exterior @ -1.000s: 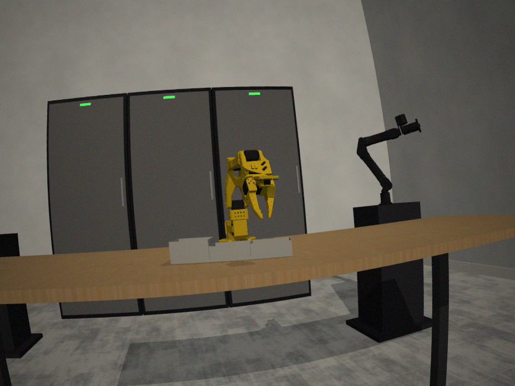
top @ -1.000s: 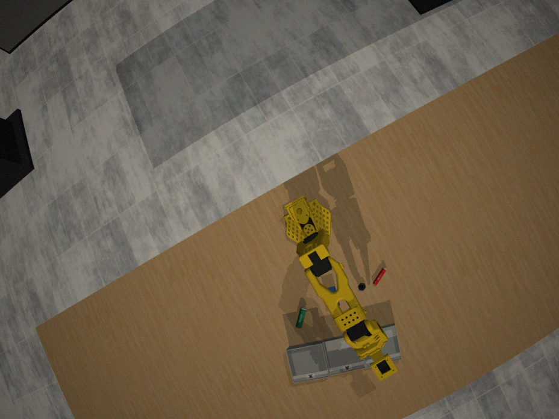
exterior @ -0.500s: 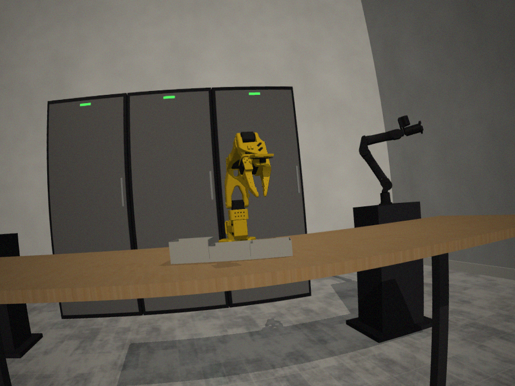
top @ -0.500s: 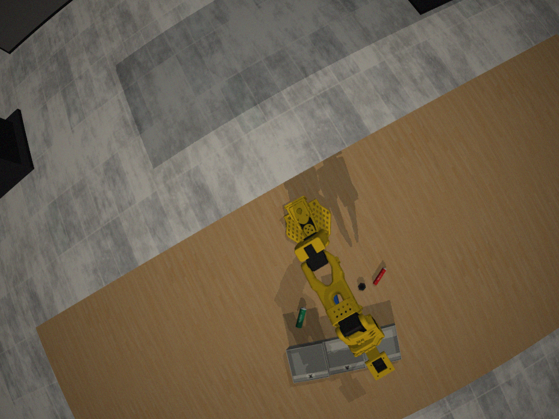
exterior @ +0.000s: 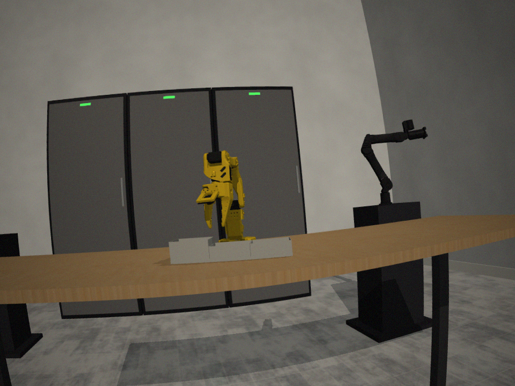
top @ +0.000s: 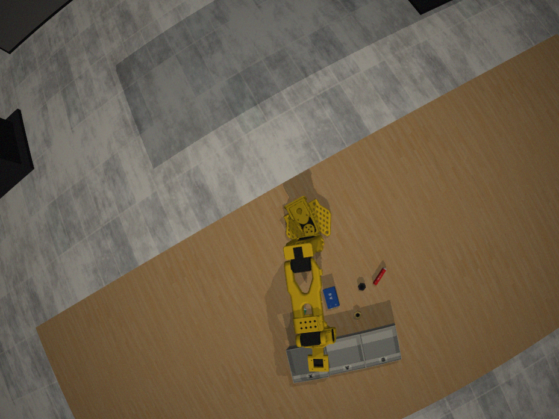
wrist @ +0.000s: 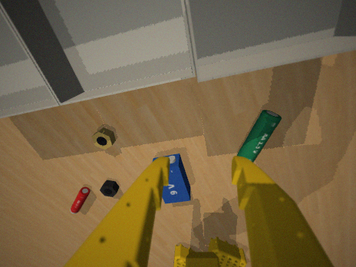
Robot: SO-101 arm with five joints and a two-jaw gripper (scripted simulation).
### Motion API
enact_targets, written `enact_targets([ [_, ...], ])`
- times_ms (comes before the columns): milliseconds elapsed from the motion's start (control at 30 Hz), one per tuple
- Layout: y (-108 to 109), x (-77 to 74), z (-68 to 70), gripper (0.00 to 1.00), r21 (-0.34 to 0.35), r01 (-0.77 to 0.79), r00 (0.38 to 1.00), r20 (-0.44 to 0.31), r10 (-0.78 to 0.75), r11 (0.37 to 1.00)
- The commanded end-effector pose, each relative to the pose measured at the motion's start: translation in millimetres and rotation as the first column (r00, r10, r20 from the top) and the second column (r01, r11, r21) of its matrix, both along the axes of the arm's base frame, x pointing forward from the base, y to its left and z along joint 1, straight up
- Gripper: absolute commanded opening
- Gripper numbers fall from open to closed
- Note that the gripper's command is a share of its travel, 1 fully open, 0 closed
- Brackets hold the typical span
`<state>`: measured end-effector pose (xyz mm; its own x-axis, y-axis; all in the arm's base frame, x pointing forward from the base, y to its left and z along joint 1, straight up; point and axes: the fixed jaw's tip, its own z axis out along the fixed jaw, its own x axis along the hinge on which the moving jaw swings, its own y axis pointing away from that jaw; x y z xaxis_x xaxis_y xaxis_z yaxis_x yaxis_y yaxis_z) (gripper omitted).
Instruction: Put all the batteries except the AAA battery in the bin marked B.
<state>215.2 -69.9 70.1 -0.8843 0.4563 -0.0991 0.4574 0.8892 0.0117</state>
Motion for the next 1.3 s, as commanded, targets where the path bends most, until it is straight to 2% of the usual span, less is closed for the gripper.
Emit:
enact_targets([
  [0, -26, -17.6, 0.6, 0.2, 0.001, 0.134, 0.991, 0.009, -0.134, 0.991],
  [67, -32, -29.7, -5.7, 0.21, 0.018, 0.225, 0.974, -0.042, -0.224, 0.974],
  [133, -34, -33.8, -7.8, 0.21, 0.023, 0.247, 0.968, -0.056, -0.246, 0.969],
  [367, -34, -34.0, -7.9, 0.21, 0.023, 0.248, 0.967, -0.057, -0.247, 0.968],
  [400, -38, -36.1, -6.2, 0.21, 0.015, 0.269, 0.963, -0.032, -0.268, 0.963],
  [867, -38, -36.0, -6.7, 0.21, 0.015, 0.269, 0.963, -0.032, -0.268, 0.963],
  [1133, -39, -35.0, -12.3, 0.21, 0.015, 0.269, 0.963, -0.032, -0.268, 0.963],
  [1267, -40, -34.0, -20.1, 0.21, 0.015, 0.269, 0.963, -0.032, -0.268, 0.963],
])
